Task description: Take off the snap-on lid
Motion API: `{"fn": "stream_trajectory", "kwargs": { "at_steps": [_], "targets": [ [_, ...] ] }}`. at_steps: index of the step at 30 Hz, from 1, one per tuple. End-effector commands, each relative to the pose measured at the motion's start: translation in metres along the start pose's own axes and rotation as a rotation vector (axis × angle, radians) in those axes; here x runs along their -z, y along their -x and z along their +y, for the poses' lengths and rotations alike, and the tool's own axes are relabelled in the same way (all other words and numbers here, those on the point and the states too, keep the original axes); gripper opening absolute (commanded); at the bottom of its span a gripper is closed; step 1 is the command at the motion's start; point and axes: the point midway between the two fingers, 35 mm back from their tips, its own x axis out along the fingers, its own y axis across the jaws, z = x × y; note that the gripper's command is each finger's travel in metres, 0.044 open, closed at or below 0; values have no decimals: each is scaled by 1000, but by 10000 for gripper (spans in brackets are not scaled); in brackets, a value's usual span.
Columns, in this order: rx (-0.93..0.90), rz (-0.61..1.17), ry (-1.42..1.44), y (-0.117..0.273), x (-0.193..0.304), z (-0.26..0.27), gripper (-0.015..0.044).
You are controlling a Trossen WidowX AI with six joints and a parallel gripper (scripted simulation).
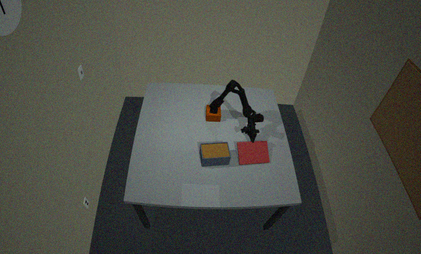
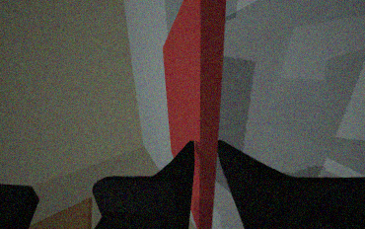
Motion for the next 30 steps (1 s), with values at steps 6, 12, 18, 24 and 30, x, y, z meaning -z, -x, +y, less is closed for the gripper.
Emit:
{"fn": "stream_trajectory", "kwargs": {
  "at_steps": [6, 12, 18, 24, 30],
  "targets": [
    [7, 3, 1, 1, 1, 1, 301],
    [8, 3, 2, 10, -2, -11, 440],
    [9, 3, 2, 19, -2, -19, 440],
    [11, 3, 2, 28, -2, -27, 440],
    [12, 3, 2, 37, -2, -35, 440]
  ]
}}
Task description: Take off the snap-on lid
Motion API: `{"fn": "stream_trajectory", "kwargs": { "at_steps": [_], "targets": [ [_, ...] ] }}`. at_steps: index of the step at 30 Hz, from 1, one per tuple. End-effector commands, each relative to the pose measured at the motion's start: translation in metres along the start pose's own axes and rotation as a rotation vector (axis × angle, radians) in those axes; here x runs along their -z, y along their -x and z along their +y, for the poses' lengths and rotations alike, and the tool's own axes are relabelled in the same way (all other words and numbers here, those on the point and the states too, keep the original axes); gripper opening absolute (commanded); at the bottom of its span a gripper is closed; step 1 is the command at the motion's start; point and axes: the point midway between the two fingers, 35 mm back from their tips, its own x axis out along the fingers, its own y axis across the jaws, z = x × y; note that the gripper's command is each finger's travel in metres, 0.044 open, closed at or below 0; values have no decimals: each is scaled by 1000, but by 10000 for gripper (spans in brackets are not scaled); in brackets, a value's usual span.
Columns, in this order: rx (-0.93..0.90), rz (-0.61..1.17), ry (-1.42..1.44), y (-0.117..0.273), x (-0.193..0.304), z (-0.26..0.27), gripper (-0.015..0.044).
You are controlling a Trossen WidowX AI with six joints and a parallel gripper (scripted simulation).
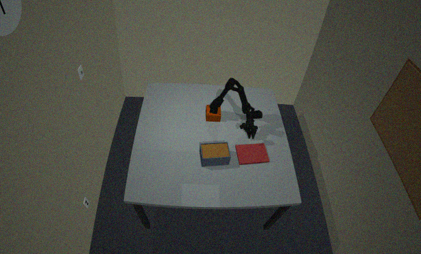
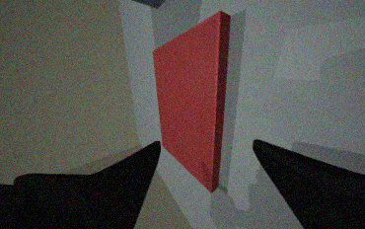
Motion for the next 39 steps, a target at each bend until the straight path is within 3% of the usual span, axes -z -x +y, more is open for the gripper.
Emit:
{"fn": "stream_trajectory", "kwargs": {
  "at_steps": [1, 11, 39],
  "targets": [
    [-2, -5, -4, 8, -2, -6, 440],
    [0, -5, -4, 23, -2, -19, 440],
    [1, -5, -5, 65, 1, 12, 440]
  ]
}}
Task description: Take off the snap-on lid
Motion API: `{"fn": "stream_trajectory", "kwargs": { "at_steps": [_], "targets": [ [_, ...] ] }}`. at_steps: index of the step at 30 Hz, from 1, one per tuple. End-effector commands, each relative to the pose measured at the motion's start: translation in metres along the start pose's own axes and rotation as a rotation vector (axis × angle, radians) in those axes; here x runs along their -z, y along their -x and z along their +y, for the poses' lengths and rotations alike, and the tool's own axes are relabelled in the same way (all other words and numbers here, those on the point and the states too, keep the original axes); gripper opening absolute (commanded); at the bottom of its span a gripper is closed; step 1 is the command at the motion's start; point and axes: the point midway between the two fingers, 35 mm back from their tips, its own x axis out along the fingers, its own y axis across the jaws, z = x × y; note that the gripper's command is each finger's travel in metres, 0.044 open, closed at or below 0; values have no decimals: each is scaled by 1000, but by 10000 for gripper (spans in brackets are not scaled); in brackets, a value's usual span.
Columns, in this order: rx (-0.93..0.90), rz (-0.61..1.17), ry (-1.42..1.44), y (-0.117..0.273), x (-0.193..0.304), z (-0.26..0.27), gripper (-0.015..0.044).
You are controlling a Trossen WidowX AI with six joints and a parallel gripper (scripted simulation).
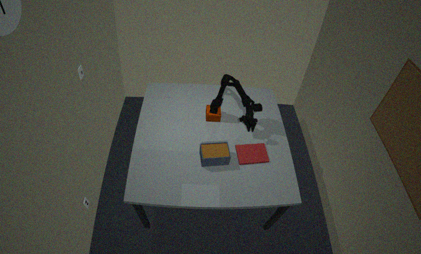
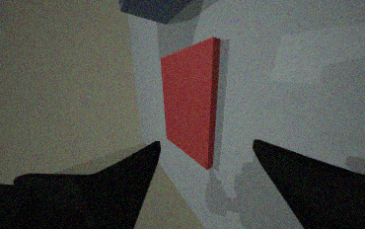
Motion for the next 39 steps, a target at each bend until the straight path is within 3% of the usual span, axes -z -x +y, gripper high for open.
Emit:
{"fn": "stream_trajectory", "kwargs": {
  "at_steps": [1, 16, 39],
  "targets": [
    [-12, 5, -17, 10, 2, 10, 440],
    [-11, 5, -17, 35, 2, 24, 440],
    [-11, 5, -17, 31, 1, 18, 440]
  ]
}}
